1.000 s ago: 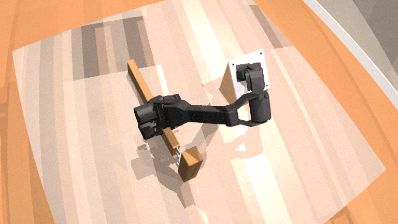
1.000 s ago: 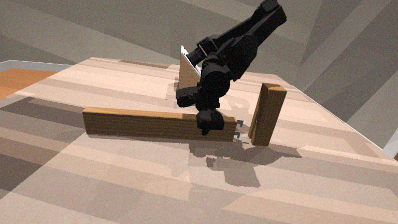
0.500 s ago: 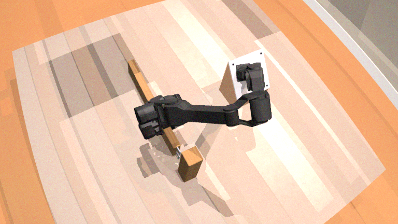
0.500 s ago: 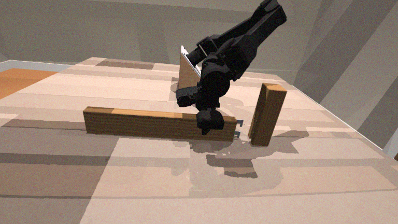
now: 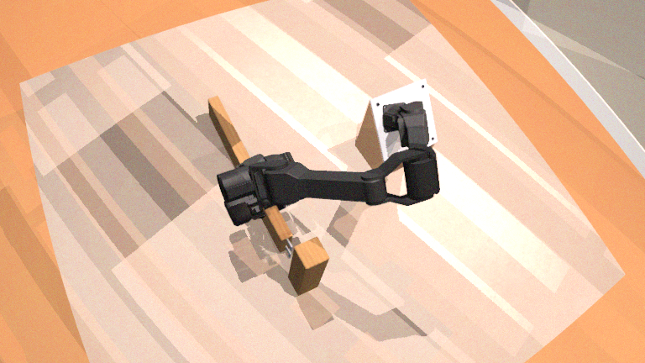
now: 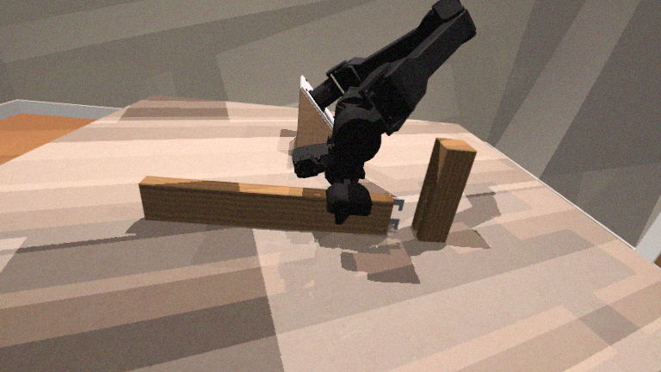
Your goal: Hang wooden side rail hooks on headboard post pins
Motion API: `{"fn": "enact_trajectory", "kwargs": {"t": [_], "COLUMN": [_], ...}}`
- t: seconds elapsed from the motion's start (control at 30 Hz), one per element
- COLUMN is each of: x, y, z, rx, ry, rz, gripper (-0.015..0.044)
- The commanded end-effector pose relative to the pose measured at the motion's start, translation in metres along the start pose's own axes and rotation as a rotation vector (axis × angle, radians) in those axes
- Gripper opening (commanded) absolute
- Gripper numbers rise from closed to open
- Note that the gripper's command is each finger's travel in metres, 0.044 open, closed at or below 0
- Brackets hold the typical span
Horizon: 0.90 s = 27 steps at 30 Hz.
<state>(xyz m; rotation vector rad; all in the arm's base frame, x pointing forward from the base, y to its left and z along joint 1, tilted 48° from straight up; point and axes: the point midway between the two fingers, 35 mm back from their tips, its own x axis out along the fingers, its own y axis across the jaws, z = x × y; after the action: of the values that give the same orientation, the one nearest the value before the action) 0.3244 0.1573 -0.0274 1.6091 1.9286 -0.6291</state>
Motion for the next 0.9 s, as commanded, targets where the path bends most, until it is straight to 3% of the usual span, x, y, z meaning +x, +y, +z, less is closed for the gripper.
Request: {"fn": "enact_trajectory", "kwargs": {"t": [0.0,0.87], "x": [-0.0026,-0.007], "y": [0.0003,0.0003], "z": [0.0004,0.0004], "rx": [0.019,0.019], "ry": [0.002,0.002], "rz": [0.001,0.001], "gripper": [0.0,0.0]}}
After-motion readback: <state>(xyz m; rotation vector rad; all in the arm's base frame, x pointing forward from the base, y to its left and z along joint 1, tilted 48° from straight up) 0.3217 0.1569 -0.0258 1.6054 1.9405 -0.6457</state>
